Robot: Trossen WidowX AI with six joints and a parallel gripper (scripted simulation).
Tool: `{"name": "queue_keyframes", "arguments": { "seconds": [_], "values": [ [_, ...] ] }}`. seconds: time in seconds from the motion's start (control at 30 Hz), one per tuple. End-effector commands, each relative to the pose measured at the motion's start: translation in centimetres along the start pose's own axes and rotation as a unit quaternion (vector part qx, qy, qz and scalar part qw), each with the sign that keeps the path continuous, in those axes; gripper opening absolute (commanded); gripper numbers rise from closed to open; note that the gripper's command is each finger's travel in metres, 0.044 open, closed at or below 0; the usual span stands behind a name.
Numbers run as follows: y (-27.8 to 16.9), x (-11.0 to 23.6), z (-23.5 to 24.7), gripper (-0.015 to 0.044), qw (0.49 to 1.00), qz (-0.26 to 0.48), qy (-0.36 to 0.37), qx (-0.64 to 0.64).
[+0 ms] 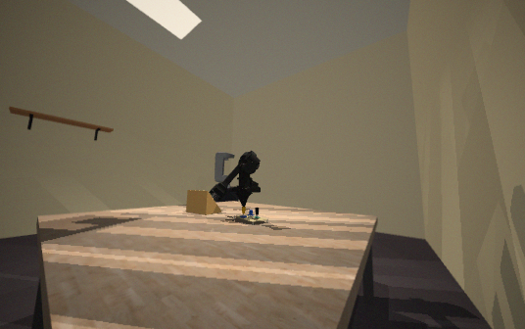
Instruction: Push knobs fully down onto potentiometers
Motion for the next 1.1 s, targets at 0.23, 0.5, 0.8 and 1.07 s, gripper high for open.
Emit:
{"name": "queue_keyframes", "arguments": {
  "seconds": [0.23, 0.5, 0.8, 1.07],
  "values": [
    [0.26, -1.52, -0.22, 0.0000, 1.000, -0.003, 0.010, 0.006],
    [0.26, -1.70, -0.22, 0.0000, 1.000, -0.003, 0.010, 0.006],
    [0.26, -1.72, -0.21, 0.0000, 1.000, -0.003, 0.010, 0.006],
    [0.26, -1.92, -0.21, 0.0000, 1.000, -0.003, 0.010, 0.006]
  ]
}}
Point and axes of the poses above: the point midway between the two fingers, 35 mm back from their tips, its own x axis back along the fingers, its own z axis across the jaws, y = z × x, the point moved 1 cm from there along x, back along the fingers, and after that the axes turned 5 degrees about x, right-handed, at the moved point
